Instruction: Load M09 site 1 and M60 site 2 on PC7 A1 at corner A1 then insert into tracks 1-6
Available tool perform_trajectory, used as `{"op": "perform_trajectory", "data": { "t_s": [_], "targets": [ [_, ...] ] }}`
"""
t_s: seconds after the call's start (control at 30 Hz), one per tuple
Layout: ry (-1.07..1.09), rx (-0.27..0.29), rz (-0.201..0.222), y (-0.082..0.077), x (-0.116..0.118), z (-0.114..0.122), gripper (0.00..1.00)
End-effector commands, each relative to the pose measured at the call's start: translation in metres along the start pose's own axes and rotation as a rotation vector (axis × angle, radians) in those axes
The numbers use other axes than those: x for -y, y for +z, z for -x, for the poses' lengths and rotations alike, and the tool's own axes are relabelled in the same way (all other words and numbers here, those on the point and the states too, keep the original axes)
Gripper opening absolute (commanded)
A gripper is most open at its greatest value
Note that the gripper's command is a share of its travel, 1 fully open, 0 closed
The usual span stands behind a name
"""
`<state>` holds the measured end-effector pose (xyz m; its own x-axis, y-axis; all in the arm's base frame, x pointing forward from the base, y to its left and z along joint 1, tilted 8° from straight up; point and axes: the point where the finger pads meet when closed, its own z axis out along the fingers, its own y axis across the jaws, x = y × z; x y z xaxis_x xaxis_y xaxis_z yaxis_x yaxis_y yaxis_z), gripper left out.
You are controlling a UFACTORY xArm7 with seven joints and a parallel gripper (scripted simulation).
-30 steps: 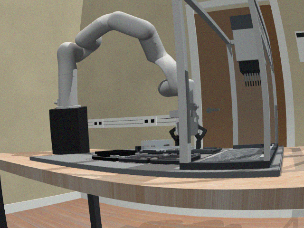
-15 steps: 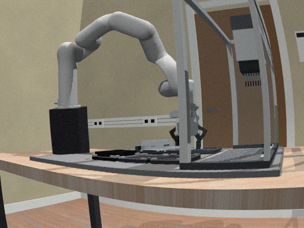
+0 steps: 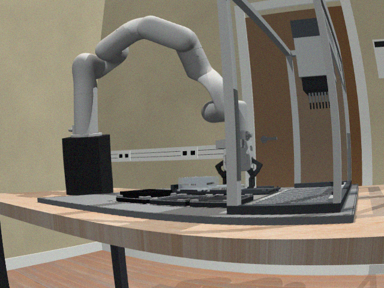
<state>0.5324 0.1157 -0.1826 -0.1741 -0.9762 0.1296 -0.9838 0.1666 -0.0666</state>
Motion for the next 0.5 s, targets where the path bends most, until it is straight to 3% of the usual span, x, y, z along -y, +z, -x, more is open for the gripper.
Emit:
{"op": "perform_trajectory", "data": {
  "t_s": [0.0, 0.47],
  "targets": [
    [0.0, 0.002, -0.004, -0.0019, 0.0019, 0.0048, 1.0],
    [0.0, 0.002, -0.004, -0.0019, 0.0019, 0.0128, 1.0]
  ]
}}
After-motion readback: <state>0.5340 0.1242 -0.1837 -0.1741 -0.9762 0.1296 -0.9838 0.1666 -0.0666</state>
